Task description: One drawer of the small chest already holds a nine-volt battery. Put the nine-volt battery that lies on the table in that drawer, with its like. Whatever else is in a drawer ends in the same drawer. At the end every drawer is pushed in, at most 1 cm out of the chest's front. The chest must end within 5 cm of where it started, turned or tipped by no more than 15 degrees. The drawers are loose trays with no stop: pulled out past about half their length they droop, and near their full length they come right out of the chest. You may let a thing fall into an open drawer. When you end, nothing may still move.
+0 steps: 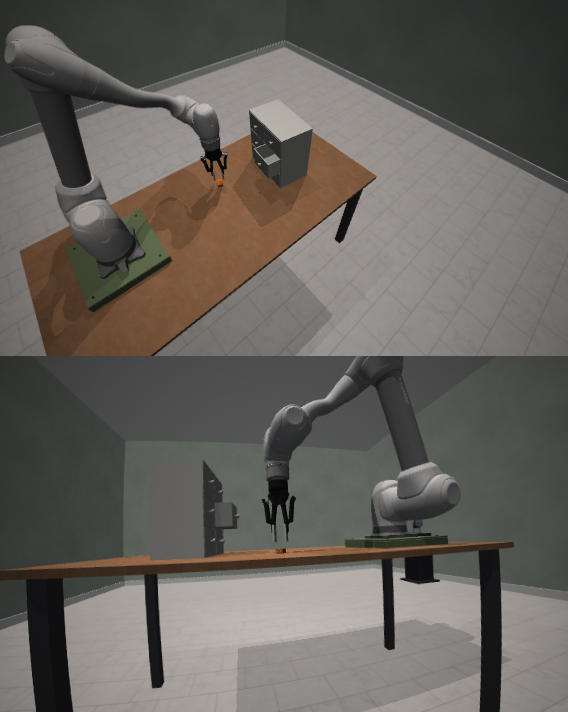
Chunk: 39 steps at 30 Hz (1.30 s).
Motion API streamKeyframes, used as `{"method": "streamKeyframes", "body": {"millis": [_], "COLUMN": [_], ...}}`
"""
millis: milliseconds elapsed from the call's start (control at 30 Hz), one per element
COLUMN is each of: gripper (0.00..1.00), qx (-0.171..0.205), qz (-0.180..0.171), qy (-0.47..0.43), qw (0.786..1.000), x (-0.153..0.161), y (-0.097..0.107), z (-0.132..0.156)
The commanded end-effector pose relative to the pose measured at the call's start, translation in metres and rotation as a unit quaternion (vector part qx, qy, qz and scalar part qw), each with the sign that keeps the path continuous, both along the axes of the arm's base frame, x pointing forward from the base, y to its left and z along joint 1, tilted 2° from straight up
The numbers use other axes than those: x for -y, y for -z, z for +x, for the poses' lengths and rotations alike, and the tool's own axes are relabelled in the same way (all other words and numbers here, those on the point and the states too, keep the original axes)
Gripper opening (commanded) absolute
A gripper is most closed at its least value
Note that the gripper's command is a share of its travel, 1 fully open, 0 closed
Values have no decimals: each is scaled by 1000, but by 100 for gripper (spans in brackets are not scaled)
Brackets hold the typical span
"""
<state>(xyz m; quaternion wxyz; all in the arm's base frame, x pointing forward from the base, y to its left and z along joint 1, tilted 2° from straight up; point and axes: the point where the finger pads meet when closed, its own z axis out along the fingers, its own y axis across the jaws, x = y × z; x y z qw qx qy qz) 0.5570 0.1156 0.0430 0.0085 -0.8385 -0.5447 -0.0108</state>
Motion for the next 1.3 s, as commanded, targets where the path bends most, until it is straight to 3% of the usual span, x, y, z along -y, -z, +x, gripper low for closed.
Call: {"method": "streamKeyframes", "body": {"millis": [0,200,1267], "gripper": [26,26,26], "qx": [0,0,0], "qz": [0,0,0], "qy": [0,0,0], "qw": [1000,1000,1000], "x": [0,-1,-1], "y": [7,16,20], "z": [0,0,0]}}
